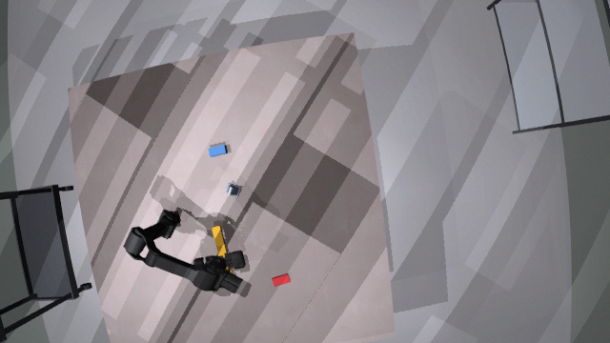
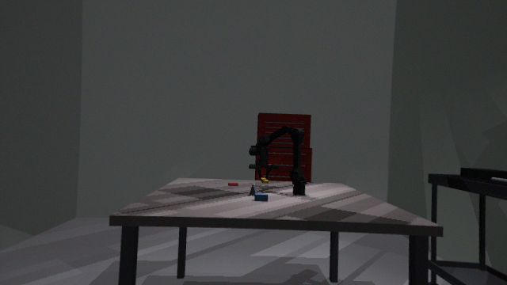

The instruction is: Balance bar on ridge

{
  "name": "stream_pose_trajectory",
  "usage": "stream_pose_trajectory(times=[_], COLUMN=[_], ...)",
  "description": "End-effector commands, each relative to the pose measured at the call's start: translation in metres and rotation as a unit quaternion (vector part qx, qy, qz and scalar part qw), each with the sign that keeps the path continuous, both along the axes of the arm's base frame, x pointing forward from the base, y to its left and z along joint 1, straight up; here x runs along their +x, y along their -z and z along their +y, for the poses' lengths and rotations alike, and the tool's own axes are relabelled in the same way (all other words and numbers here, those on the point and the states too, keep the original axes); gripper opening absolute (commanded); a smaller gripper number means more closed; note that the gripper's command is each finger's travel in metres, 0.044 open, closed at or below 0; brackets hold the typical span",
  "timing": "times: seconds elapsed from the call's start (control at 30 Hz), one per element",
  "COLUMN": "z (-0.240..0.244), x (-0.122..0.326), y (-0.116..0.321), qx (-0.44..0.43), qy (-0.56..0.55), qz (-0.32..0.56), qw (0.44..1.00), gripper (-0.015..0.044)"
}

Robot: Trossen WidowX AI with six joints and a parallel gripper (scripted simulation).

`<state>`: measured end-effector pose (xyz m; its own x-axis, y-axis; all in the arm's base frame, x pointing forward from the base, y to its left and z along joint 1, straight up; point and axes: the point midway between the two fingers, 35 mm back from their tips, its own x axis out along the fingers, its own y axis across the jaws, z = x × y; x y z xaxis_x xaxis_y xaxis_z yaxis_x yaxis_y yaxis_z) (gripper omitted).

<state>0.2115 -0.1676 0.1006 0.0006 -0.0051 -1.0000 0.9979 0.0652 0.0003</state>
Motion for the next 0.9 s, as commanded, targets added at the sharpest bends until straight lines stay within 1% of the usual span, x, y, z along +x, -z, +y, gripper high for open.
stream_pose_trajectory(times=[0.0,0.57,0.7,0.87], z=[-0.001,0.003,0.005,0.019], x=[0.002,-0.003,-0.002,0.01], y=[-0.014,-0.058,-0.059,-0.06], qx=[-0.004,-0.004,-0.004,-0.004], qy=[0.001,0.002,-0.004,-0.044], qz=[-0.008,-0.008,-0.008,-0.008], qw=[1.0,1.0,1.0,0.999], gripper=[0.0,0.0,0.0,0.0])
